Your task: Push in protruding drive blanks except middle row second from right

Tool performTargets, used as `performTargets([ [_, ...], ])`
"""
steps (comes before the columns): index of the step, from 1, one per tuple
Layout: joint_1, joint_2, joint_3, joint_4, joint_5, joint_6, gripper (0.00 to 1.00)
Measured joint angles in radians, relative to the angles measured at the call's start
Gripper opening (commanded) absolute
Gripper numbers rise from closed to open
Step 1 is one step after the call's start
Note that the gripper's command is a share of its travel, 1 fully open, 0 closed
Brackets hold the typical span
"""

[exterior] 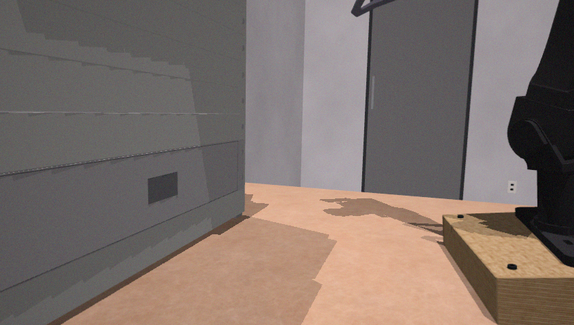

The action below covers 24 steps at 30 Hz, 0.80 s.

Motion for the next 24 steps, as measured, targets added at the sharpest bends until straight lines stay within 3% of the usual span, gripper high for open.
performTargets([
  [13, 0.012, -0.003, -0.014, 0.013, 0.005, 0.034, 1.0],
  [24, 0.044, -0.038, -0.053, 0.036, 0.018, 0.15, 1.0],
])
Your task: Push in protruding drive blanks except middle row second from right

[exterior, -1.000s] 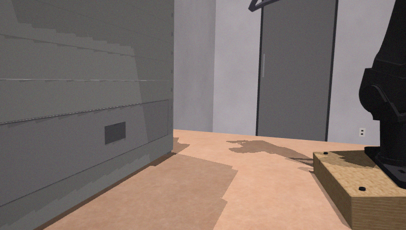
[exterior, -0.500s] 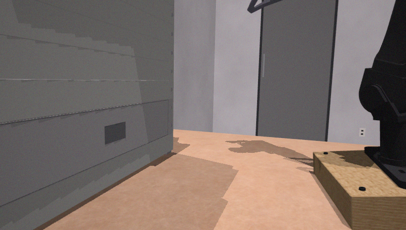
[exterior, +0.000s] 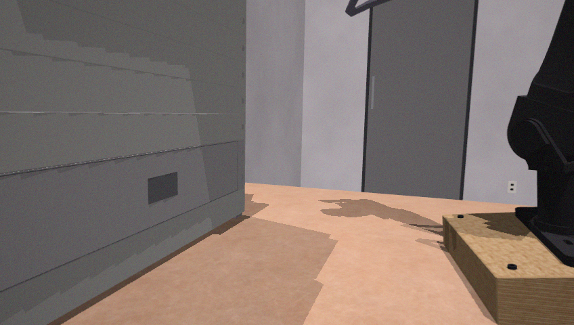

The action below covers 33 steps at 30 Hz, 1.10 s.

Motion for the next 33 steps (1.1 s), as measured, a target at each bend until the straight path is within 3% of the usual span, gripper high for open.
performTargets([
  [9, 0.032, -0.04, -0.032, 0.029, 0.01, 0.135, 1.0],
  [21, 0.094, -0.122, -0.096, 0.087, 0.026, 0.419, 1.0],
  [33, 0.176, -0.232, -0.188, 0.168, 0.044, 0.804, 1.0],
])
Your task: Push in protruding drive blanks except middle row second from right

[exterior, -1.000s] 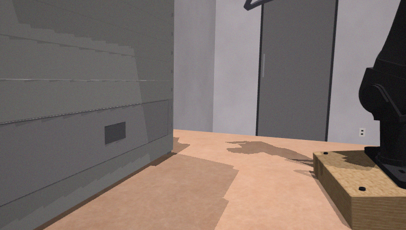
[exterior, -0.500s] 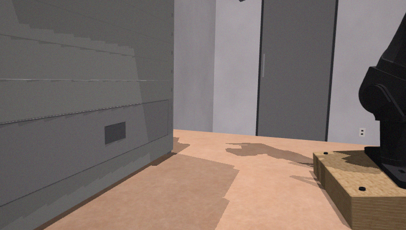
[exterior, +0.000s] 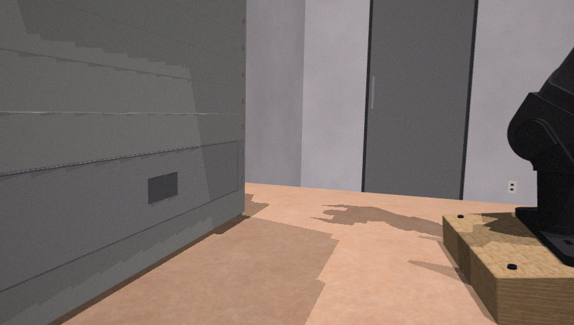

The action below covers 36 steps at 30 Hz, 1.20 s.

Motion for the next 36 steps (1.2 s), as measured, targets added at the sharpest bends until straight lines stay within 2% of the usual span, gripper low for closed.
performTargets([
  [8, 0.054, -0.069, -0.059, 0.061, 0.018, 0.258, 1.0],
  [36, 0.249, -0.36, -0.298, 0.298, 0.073, 1.298, 1.0],
])
